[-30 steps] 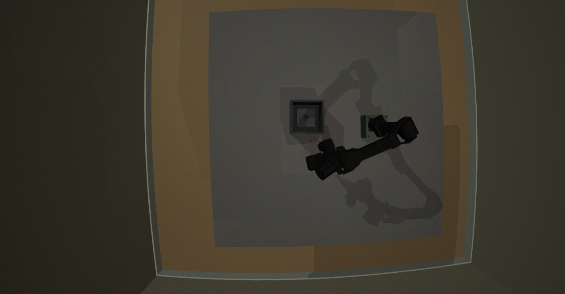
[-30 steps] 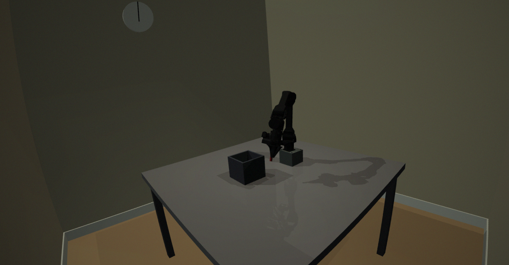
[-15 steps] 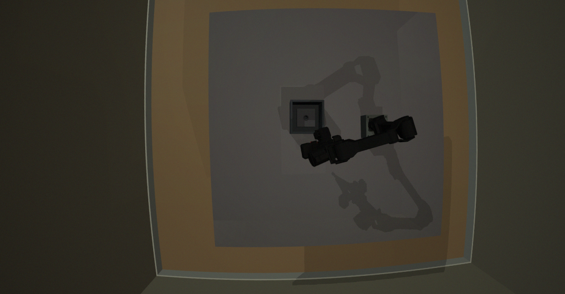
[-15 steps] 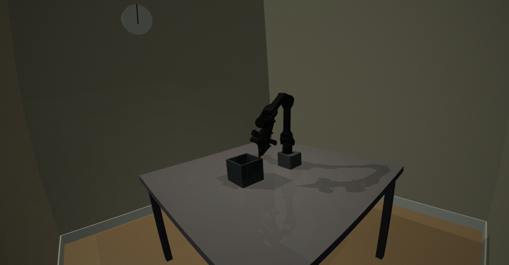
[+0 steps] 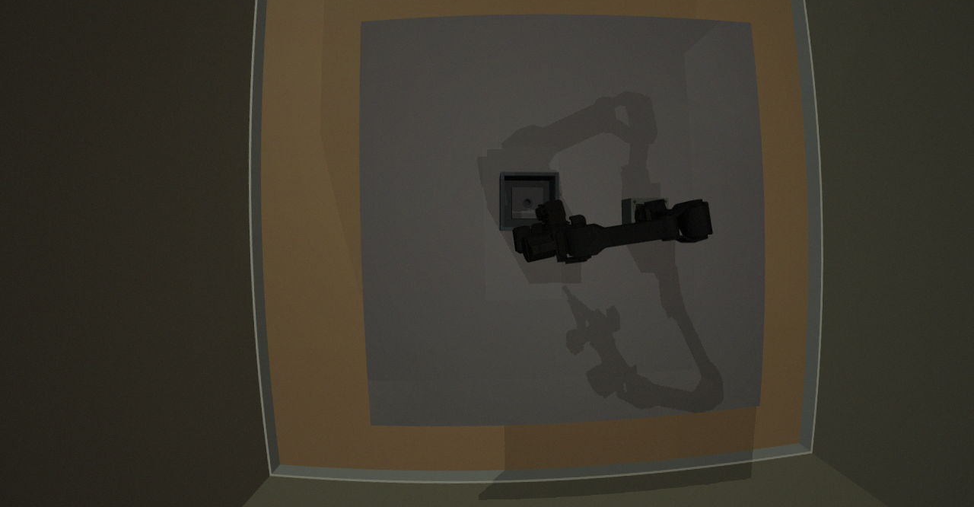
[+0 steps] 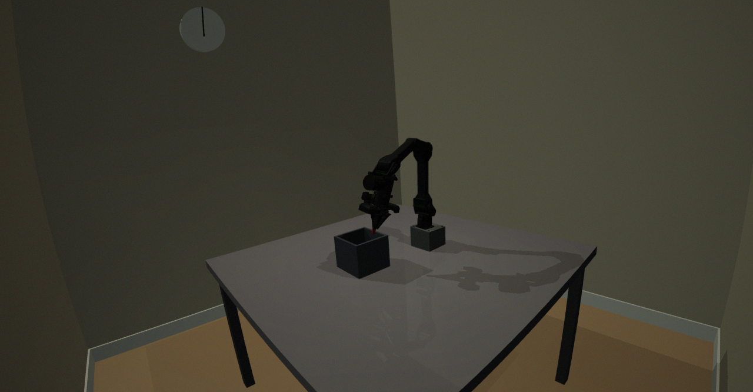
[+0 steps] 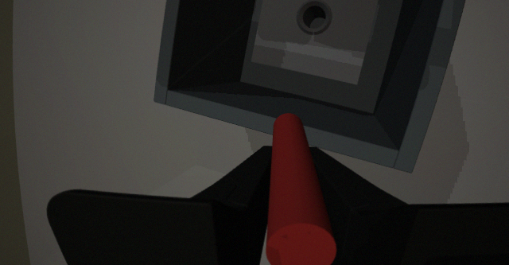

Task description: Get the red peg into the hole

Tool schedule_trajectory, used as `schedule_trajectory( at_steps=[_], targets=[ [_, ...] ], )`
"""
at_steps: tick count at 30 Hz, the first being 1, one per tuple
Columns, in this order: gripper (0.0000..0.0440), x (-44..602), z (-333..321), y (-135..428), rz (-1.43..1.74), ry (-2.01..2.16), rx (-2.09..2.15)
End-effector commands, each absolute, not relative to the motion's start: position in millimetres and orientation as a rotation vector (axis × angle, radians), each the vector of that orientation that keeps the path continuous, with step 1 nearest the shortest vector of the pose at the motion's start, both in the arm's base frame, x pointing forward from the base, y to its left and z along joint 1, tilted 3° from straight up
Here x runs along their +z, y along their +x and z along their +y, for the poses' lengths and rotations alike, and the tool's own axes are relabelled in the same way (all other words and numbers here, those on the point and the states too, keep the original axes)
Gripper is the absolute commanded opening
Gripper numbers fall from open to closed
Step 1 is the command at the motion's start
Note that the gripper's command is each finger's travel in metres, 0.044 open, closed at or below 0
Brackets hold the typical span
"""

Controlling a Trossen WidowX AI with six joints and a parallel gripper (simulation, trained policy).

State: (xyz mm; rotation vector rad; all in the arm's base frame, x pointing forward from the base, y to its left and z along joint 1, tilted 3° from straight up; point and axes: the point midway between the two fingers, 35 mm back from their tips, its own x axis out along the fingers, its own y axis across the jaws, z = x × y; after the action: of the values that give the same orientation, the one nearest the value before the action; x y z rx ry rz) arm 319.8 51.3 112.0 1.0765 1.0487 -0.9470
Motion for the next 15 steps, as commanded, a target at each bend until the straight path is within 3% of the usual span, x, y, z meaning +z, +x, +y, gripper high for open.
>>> schedule_trajectory(
  at_steps=[1,15],
  targets=[
    [0.0000,110.3,44.5,321.9,1.066,1.069,-0.956],
    [0.0001,93.1,14.0,327.9,1.123,1.042,-1.002]
  ],
)
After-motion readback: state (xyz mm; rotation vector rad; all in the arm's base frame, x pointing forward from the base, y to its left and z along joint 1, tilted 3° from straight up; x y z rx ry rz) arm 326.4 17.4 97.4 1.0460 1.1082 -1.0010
